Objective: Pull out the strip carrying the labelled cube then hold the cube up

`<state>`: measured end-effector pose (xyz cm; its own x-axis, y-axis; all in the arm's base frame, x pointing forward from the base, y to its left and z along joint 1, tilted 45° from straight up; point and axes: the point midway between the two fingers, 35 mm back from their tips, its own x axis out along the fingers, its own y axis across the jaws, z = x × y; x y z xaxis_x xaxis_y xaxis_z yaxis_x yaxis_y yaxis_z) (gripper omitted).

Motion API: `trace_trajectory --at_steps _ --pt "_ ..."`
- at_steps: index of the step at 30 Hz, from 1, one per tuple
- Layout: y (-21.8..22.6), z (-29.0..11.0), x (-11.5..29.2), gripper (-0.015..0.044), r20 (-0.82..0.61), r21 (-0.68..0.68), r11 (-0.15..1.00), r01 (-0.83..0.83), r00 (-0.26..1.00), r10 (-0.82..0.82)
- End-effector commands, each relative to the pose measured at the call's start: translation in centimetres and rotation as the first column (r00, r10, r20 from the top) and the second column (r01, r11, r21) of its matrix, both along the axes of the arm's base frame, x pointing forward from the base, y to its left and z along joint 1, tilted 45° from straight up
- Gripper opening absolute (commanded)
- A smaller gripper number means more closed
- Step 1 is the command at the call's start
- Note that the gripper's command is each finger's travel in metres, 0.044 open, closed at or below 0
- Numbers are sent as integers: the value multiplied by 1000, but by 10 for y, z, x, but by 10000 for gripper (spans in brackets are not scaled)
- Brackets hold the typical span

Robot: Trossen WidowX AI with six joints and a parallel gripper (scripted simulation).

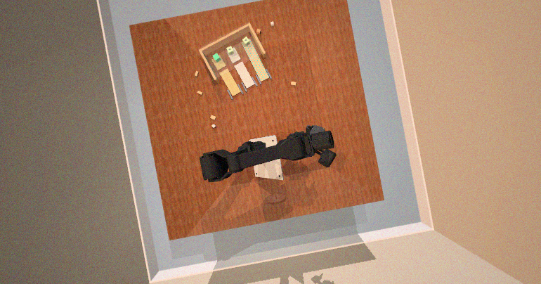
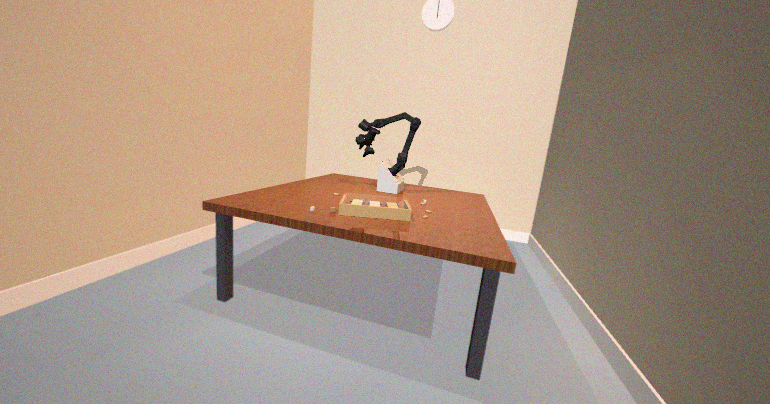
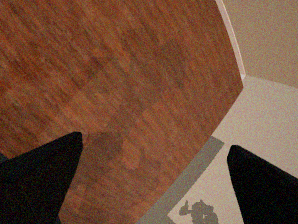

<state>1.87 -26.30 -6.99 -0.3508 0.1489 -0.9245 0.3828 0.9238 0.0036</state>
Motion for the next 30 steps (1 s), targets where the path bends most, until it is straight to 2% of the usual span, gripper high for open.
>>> trace_trajectory --at_steps 1,3,8,13,21,26,30 --pt "0 0 2 400 7 -7 1000 2 1000 -2" --pt "-1 -1 22 400 62 -56 998 20 998 -17" --pt "3 2 97 400 303 -180 979 100 952 -41" --pt "26 16 172 400 551 -191 967 167 834 -35" --pt "103 60 269 400 844 -17 990 139 533 -60" --pt "172 97 303 400 926 150 989 -3 350 -140" --pt "233 128 310 400 939 281 943 -176 253 -233"
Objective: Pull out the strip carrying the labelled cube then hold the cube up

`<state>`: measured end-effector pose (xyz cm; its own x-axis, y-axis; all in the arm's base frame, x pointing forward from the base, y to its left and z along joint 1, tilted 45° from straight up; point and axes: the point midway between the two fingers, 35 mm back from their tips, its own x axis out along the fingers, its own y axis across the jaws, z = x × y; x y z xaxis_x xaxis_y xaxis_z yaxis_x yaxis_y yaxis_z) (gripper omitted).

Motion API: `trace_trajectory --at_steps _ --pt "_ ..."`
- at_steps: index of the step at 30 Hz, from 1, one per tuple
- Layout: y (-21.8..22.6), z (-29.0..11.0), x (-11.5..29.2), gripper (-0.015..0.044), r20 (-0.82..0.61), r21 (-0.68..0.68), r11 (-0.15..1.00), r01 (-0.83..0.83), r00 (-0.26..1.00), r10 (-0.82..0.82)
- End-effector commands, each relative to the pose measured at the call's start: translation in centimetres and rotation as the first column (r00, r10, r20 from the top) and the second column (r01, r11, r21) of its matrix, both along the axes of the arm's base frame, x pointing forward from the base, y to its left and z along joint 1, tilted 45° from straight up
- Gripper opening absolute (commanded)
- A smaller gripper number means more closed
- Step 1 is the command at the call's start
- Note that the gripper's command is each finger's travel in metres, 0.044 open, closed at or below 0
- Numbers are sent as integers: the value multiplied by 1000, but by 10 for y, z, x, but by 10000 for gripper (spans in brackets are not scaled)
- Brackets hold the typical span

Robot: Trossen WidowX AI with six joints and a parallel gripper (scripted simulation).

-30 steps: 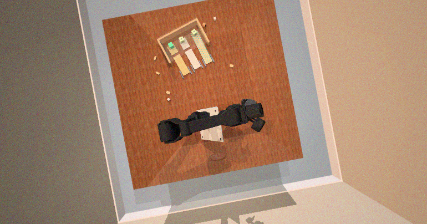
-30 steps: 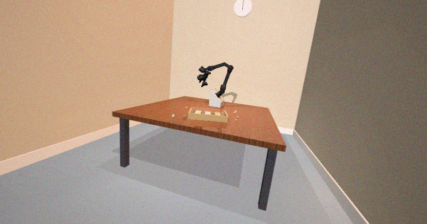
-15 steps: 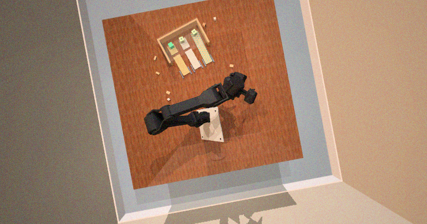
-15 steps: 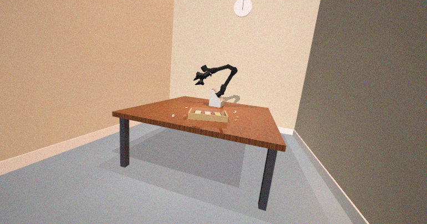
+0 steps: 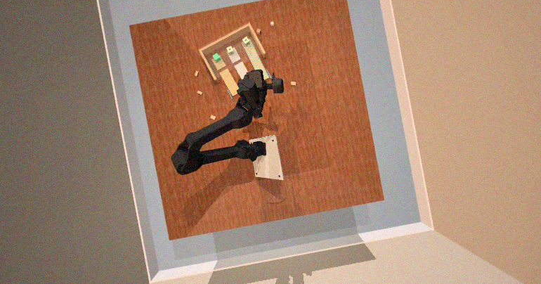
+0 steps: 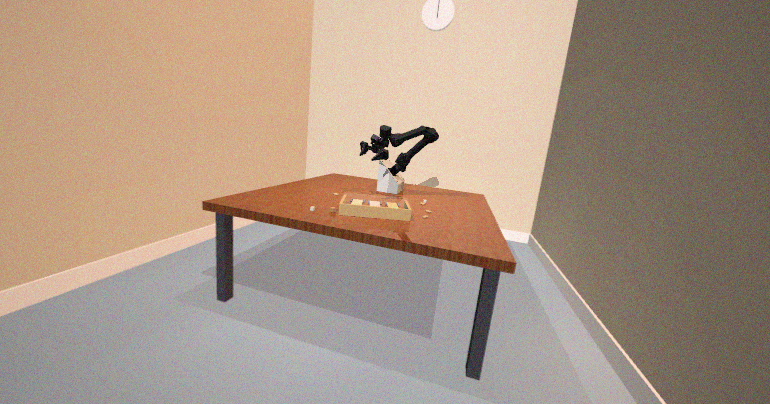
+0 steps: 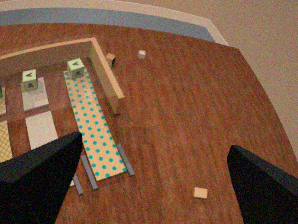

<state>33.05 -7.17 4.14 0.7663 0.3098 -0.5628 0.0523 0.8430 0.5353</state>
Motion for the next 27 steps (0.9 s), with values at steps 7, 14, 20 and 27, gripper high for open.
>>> trace_trajectory --at_steps 7,14,20,27 --pt "95 43 -10 400 175 212 939 -271 956 236" --pt "95 43 -10 400 175 212 939 -271 956 236" --pt "95 43 -10 400 175 212 939 -271 956 236" --pt "94 43 -9 374 172 211 939 -273 956 239"
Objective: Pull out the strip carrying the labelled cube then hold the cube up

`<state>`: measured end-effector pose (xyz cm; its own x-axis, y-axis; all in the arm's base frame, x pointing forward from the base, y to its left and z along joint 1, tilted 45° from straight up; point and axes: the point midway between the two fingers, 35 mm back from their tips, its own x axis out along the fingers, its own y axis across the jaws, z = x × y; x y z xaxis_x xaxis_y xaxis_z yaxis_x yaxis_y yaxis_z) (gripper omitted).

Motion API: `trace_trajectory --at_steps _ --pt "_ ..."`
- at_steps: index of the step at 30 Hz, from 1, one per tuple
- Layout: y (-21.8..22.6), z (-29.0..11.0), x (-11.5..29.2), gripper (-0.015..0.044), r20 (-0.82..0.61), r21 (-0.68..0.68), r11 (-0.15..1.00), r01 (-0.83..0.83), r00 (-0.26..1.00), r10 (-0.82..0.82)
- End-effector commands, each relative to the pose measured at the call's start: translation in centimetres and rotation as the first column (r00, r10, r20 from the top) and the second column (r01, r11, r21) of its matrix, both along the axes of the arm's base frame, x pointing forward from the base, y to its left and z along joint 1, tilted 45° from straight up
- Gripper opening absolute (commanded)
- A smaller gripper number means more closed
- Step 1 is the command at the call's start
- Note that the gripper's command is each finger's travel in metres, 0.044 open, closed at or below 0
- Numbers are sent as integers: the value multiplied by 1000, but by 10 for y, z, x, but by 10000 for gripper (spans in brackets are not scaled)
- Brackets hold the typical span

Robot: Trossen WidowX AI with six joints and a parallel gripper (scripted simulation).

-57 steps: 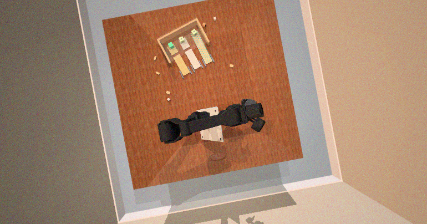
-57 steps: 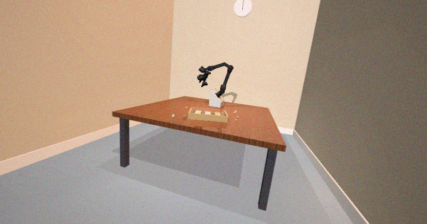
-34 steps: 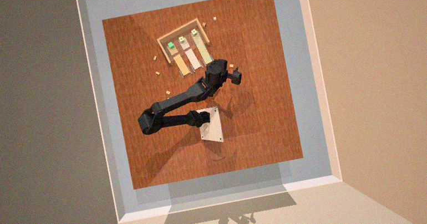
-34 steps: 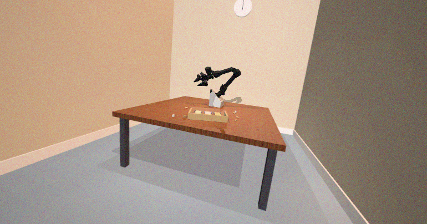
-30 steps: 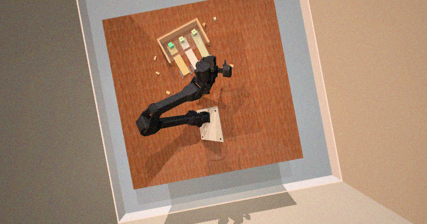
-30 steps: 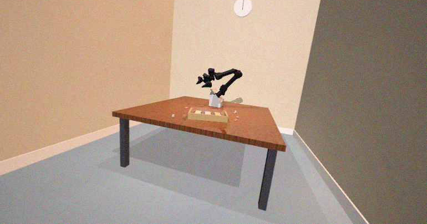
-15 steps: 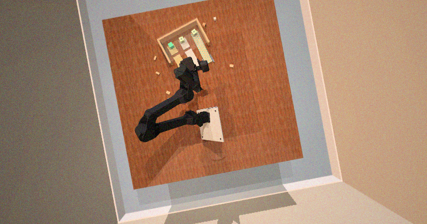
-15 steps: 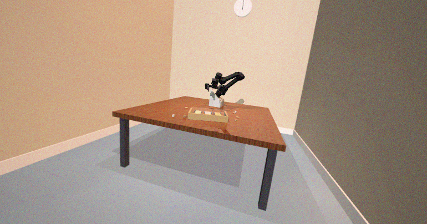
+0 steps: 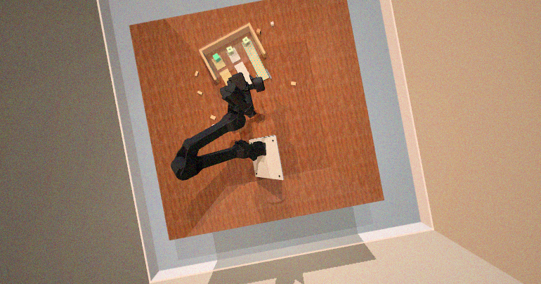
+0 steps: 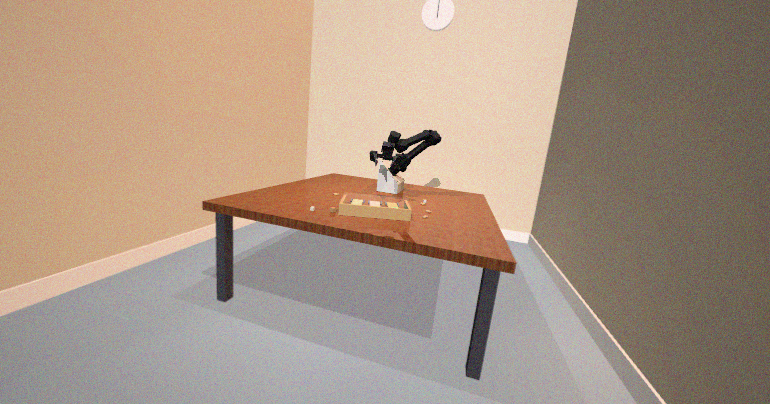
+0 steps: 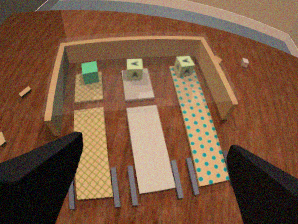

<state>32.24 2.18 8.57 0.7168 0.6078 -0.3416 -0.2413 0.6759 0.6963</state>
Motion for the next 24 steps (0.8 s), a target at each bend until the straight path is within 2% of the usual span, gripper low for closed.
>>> trace_trajectory --at_steps 1,14,24 --pt "1 -4 3 347 -19 -3 1000 -13 1000 13" --pt "1 -68 79 6 -284 -162 937 -310 924 257" --pt "15 -126 98 0 -465 -137 776 -615 732 498"
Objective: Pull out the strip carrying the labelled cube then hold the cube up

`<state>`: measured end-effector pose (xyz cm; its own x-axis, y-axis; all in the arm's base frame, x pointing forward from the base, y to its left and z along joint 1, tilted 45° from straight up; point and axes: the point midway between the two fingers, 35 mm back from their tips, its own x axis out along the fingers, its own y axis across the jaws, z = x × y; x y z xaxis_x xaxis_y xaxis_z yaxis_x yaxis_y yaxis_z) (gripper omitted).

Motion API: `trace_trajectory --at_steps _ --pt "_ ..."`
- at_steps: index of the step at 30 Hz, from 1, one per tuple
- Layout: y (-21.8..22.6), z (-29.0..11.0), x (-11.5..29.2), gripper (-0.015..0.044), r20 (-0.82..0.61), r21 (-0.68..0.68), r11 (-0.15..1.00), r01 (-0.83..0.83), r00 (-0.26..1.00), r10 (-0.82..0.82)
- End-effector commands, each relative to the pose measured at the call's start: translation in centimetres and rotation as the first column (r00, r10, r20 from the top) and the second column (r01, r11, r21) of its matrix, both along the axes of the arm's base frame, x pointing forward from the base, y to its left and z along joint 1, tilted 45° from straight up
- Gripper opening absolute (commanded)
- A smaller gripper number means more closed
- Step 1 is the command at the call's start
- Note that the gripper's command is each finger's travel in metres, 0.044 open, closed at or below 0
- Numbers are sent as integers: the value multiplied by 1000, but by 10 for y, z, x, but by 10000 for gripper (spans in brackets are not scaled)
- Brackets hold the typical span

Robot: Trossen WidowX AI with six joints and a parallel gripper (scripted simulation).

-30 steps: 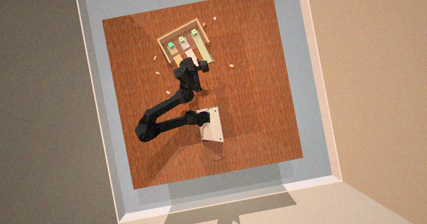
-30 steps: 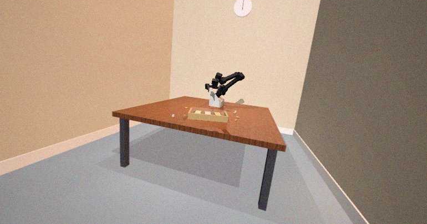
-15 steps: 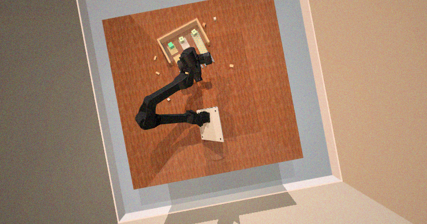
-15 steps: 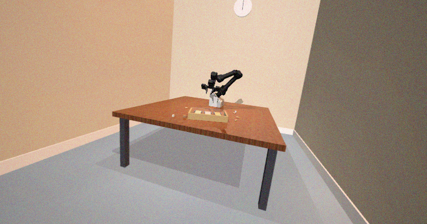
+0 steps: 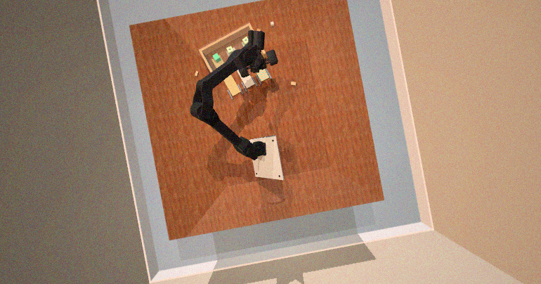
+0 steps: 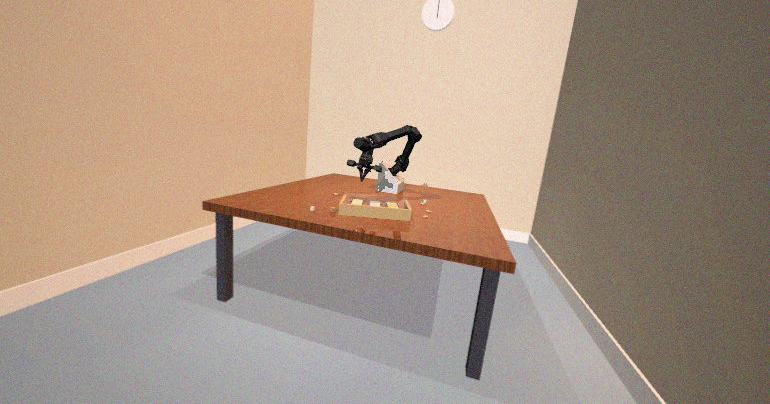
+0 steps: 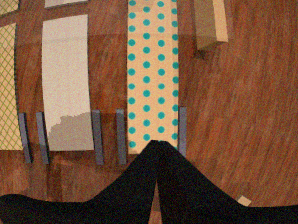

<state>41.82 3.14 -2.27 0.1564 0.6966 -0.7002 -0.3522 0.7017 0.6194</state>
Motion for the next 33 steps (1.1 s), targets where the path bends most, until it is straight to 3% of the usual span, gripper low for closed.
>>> trace_trajectory --at_steps 1,6,33 --pt "7 -22 2 0 -71 -10 991 -134 989 133" --pt "14 -40 -1 0 -134 9 967 -254 958 253" --pt "40 -66 -5 0 -134 9 967 -254 958 253"
